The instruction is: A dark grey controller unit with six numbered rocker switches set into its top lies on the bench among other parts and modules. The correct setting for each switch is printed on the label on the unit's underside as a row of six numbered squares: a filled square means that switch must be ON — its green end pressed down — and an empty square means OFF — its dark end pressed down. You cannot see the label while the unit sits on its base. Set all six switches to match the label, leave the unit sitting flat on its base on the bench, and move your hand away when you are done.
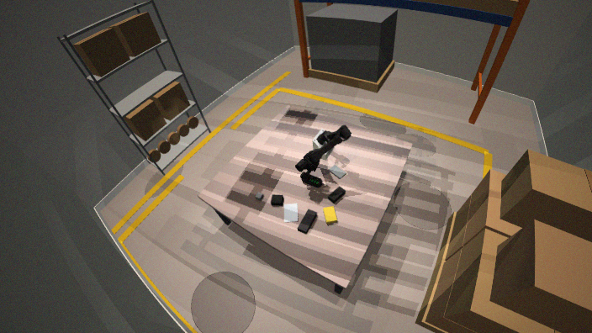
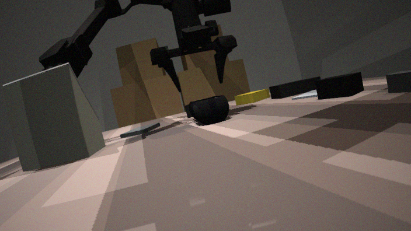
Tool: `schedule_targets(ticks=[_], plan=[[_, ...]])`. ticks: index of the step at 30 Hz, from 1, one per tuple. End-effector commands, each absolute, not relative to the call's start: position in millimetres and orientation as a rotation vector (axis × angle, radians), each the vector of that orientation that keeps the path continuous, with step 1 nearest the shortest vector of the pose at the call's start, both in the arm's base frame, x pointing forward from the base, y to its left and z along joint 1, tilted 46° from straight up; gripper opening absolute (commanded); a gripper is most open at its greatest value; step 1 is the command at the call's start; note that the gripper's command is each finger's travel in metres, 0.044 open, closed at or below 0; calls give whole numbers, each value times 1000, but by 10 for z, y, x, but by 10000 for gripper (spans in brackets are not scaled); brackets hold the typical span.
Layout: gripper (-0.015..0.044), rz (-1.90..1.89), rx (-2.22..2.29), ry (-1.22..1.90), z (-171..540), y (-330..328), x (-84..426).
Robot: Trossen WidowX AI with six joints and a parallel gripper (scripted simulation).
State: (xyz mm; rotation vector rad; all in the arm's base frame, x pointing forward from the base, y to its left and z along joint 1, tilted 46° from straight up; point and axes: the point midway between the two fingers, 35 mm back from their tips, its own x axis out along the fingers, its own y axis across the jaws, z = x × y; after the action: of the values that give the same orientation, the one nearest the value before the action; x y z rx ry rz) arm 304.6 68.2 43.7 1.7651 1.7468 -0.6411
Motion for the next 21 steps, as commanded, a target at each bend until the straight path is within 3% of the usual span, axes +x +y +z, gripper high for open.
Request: schedule_targets(ticks=[1,8,21], plan=[[440,-634,1769,1728,630,476,3071],[440,-635,1769,1728,734,372,3058],[99,-635,1769,1728,734,372,3058]])
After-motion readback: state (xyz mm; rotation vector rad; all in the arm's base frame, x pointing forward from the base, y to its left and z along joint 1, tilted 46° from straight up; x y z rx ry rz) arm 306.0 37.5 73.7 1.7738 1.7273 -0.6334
